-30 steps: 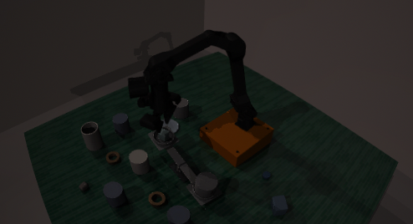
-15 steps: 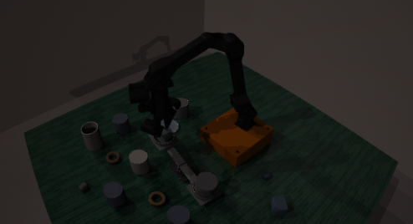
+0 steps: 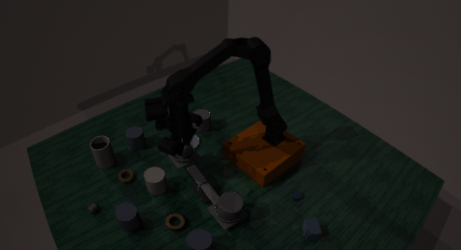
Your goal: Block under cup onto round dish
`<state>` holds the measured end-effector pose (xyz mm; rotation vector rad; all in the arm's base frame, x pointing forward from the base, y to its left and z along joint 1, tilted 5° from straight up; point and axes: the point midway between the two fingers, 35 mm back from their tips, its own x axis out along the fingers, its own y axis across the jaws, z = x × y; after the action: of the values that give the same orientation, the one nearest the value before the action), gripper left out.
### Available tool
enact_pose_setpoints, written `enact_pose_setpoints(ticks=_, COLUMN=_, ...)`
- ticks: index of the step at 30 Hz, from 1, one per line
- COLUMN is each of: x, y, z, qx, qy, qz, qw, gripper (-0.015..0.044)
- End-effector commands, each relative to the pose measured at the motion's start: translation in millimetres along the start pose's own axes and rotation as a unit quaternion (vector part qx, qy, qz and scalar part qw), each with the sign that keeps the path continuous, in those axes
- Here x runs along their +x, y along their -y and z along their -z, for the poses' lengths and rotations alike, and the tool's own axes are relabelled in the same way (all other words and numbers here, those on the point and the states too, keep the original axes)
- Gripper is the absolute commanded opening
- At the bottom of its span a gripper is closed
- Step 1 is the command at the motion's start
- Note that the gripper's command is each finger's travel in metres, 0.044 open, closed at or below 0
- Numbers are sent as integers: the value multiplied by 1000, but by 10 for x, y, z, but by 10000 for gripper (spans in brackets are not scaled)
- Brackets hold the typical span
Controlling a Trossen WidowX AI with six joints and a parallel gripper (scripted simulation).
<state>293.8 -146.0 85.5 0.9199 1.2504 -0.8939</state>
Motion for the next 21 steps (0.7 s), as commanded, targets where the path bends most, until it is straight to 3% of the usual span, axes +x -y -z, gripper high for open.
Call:
enact_pose_setpoints(ticks=1, x=10, y=3, z=-4, qx=3, qy=1, qz=1, qw=1000, gripper=142)
enact_pose_setpoints(ticks=6, x=10, y=3, z=-4, qx=3, qy=1, qz=1, qw=1000, gripper=108)
enact_pose_setpoints(ticks=10, x=-65, y=-6, z=-14, qx=3, qy=1, qz=1, qw=1000, gripper=3)
enact_pose_setpoints(ticks=21, x=-648, y=-23, z=-32, qx=3, qy=1, qz=1, qw=1000, gripper=0)
